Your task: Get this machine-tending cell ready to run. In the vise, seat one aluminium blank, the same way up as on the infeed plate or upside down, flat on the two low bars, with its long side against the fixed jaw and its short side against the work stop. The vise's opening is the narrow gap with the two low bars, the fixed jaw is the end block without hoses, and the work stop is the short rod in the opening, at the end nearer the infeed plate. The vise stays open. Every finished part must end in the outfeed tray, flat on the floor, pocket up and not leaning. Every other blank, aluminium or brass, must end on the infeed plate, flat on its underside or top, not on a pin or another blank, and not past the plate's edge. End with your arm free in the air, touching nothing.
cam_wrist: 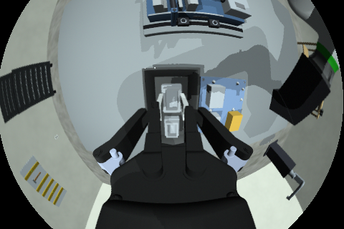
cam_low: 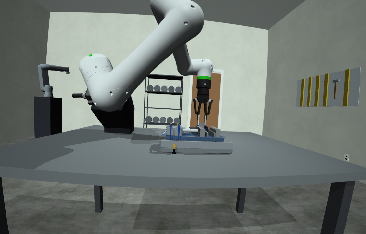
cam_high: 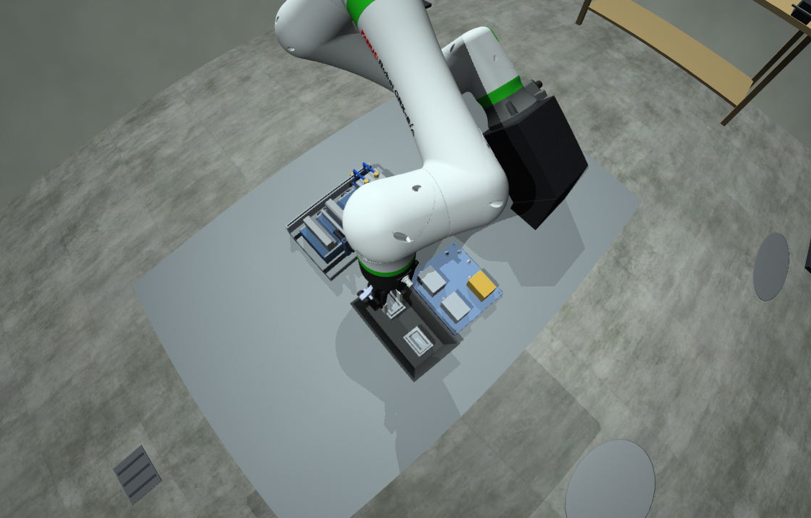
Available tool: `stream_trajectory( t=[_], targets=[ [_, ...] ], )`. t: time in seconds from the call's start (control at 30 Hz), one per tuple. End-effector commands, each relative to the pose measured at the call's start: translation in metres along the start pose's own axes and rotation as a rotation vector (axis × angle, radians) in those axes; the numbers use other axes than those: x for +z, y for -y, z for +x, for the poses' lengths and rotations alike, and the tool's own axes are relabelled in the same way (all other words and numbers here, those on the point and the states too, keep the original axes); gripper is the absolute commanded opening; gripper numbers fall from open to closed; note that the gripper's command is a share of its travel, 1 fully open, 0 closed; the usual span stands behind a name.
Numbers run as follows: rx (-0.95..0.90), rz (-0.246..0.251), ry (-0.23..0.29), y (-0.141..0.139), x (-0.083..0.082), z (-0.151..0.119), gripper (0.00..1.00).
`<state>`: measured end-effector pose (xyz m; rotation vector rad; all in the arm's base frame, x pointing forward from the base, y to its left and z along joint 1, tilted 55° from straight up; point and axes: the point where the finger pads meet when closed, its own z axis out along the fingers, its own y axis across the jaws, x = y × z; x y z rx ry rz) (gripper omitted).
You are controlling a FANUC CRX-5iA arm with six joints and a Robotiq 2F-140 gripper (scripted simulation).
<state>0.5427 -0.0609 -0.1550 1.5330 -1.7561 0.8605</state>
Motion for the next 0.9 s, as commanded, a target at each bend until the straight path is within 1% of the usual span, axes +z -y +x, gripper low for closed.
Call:
stream_trajectory(
  t=[0.0,0.5,0.87],
  targets=[
    [0.000,0.000,0.000,0.000,0.004,0.000,0.00],
    [0.000,0.000,0.000,0.000,0.021,0.000,0.00],
    [0.000,0.000,0.000,0.000,0.026,0.000,0.00]
  ],
)
